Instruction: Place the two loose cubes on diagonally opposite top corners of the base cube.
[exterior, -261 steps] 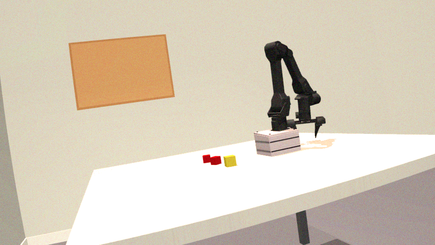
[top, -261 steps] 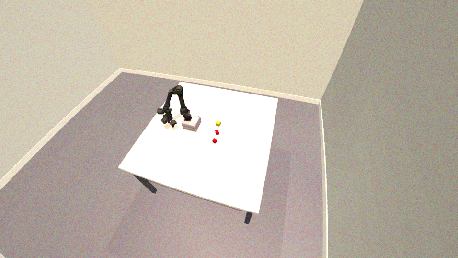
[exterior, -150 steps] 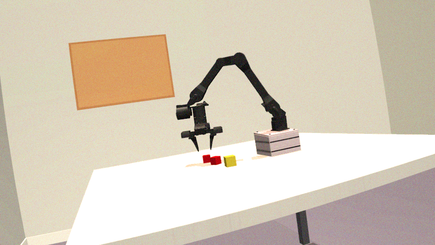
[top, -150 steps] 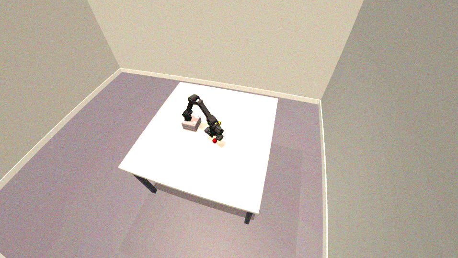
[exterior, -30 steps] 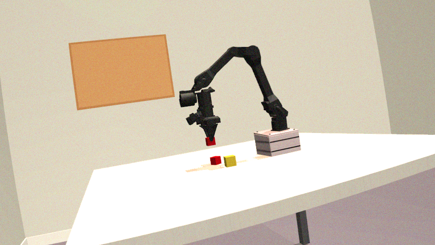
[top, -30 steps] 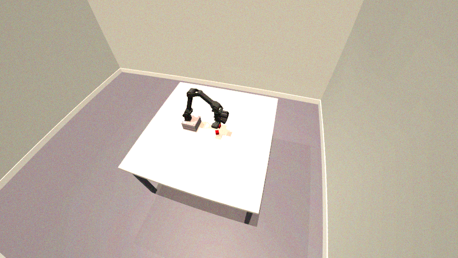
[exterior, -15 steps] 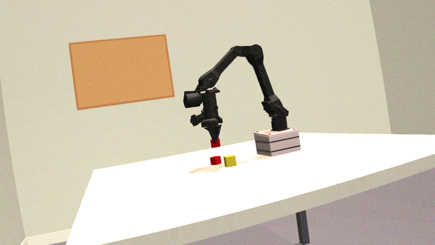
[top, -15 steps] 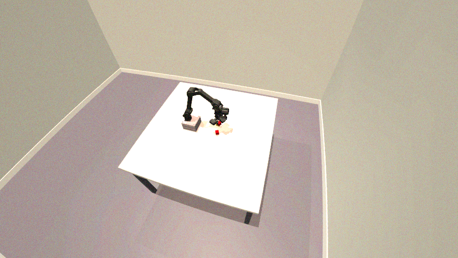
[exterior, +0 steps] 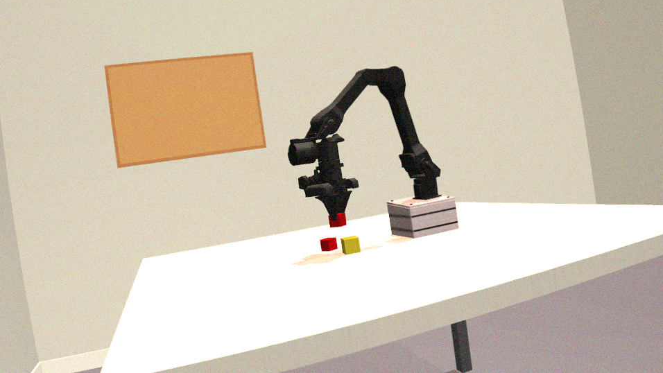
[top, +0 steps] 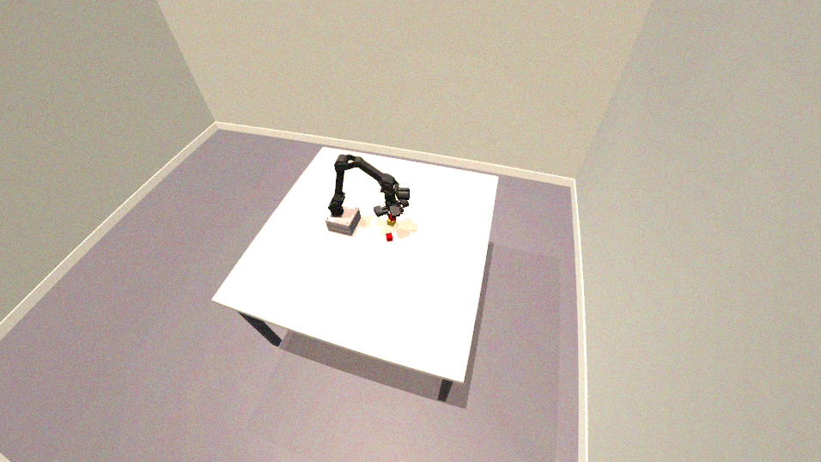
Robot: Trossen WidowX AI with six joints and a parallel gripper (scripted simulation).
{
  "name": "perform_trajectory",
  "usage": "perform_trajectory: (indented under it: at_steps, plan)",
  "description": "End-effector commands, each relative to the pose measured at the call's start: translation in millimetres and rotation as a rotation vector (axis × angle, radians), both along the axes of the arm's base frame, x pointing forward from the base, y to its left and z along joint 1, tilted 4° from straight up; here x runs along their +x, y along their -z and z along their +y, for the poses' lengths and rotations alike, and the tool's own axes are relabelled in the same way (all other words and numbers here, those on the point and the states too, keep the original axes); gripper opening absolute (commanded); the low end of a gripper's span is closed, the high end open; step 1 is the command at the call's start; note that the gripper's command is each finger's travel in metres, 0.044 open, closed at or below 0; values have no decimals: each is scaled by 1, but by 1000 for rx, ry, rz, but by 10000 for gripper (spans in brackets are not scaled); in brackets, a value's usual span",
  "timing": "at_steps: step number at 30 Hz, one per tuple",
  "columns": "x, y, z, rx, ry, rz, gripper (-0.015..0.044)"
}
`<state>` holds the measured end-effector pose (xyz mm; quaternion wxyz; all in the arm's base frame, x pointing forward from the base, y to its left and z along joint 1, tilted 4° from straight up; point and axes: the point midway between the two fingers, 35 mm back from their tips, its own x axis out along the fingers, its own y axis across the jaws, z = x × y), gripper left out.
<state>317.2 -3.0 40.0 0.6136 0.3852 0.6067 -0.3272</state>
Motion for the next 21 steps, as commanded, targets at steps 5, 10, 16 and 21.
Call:
perform_trajectory:
  at_steps: [5, 10, 16, 21]
  plan:
    - [-3, 2, 3, 6, 40, 8, 105]
    - [-3, 3, 3, 6, 40, 8, 105]
    - [-2, 18, 5, 7, 48, 9, 105]
    - [-2, 28, 6, 7, 53, 9, 105]
